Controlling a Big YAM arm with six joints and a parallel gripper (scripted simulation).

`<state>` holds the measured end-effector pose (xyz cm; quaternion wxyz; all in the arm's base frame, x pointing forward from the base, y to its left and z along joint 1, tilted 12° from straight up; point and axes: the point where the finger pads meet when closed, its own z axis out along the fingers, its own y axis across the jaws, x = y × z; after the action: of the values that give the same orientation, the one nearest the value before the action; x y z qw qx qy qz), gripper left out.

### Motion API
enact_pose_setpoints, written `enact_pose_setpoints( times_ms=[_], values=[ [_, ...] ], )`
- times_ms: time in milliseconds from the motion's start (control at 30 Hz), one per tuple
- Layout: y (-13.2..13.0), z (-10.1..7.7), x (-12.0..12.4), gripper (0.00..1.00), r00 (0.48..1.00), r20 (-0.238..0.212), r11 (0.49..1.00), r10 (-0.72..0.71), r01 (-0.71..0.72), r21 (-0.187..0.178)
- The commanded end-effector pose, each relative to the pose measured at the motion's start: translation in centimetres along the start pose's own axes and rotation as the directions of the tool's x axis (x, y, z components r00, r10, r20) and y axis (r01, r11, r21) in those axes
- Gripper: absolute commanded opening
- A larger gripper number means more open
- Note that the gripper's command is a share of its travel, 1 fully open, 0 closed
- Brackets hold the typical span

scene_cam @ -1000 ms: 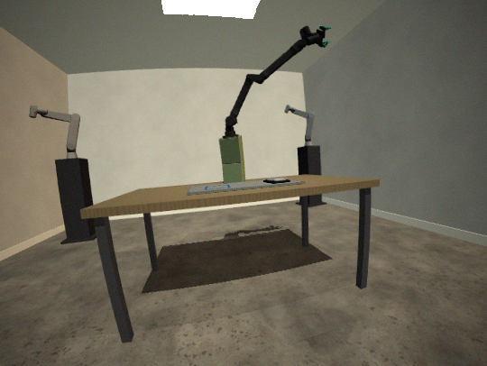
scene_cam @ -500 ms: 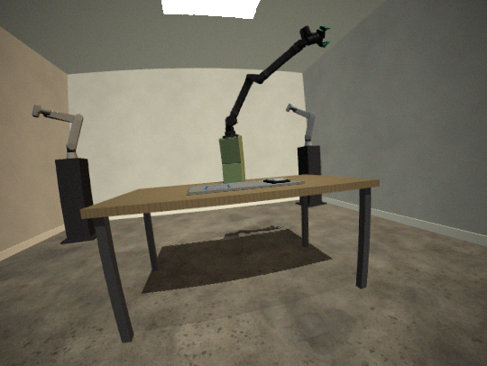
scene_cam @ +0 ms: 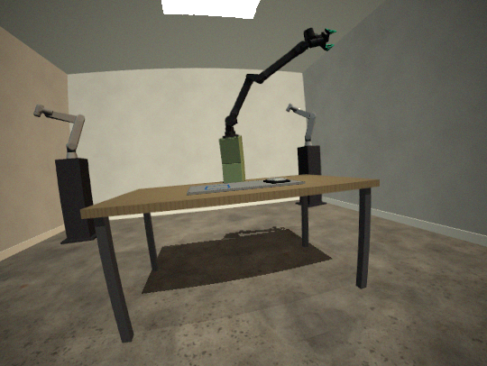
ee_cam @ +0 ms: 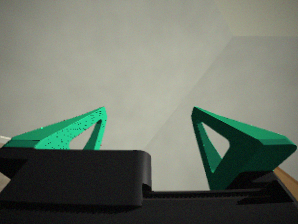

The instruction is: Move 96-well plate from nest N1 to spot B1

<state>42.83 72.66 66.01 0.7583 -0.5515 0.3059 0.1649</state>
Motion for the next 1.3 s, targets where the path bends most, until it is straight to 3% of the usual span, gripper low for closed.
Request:
enact_pose_setpoints(
  times_ms=[0, 33, 67, 100, 267, 333, 367, 567, 600, 667, 700, 733, 767, 900, 1000, 1133, 1167, 1200, 1233, 1267],
  values=[
    [0.0, 0.0, -1.3, 1.0, 0.999, 0.007, 0.999, 0.038, -0.038, -0.003],
    [-0.4, -0.2, -3.0, 1.0, 0.999, 0.012, 0.999, 0.052, -0.052, 0.005],
    [-0.3, -0.1, -2.5, 1.0, 0.997, -0.013, 0.997, 0.073, -0.073, 0.001],
    [-2.8, -1.3, -2.2, 1.0, 0.998, -0.013, 0.998, 0.062, -0.062, 0.031],
    [-2.3, -1.5, 0.6, 1.0, 0.998, -0.013, 0.998, 0.059, -0.059, 0.031],
    [0.4, 0.0, 4.8, 1.0, 0.996, -0.045, 0.997, 0.072, -0.072, 0.003],
    [0.8, 0.1, 5.6, 1.0, 0.996, -0.049, 0.997, 0.073, -0.074, -0.001],
    [2.2, 0.3, 5.1, 1.0, 0.991, -0.084, 0.994, 0.104, -0.106, -0.026],
    [-0.9, -0.9, 0.7, 1.0, 0.993, -0.047, 0.994, 0.106, -0.105, 0.012],
    [0.5, 0.0, 4.1, 1.0, 0.981, -0.119, 0.989, 0.151, -0.151, 0.004],
    [-1.5, -0.9, 4.9, 1.0, 0.982, -0.122, 0.989, 0.145, -0.142, 0.029],
    [-0.1, -1.0, 6.5, 1.0, 0.977, -0.147, 0.988, 0.153, -0.154, 0.005],
    [-1.3, -1.4, 5.4, 1.0, 0.983, -0.113, 0.99, 0.142, -0.14, 0.028],
    [-0.9, -1.5, 7.3, 1.0, 0.984, -0.113, 0.99, 0.141, -0.139, 0.028],
    [1.8, -0.5, 11.5, 1.0, 0.978, -0.146, 0.988, 0.152, -0.153, 0.005],
    [1.7, -0.5, 11.5, 1.0, 0.978, -0.146, 0.988, 0.152, -0.152, 0.006],
    [2.4, -0.6, 8.6, 1.0, 0.972, -0.158, 0.984, 0.174, -0.179, -0.012],
    [3.9, -0.1, 10.7, 1.0, 0.959, -0.202, 0.978, 0.199, -0.207, -0.021],
    [2.1, 0.0, 9.5, 1.0, 0.96, -0.189, 0.978, 0.208, -0.211, 0.008],
    [2.3, -0.1, 9.9, 1.0, 0.95, -0.214, 0.973, 0.228, -0.231, 0.012]
  ],
)
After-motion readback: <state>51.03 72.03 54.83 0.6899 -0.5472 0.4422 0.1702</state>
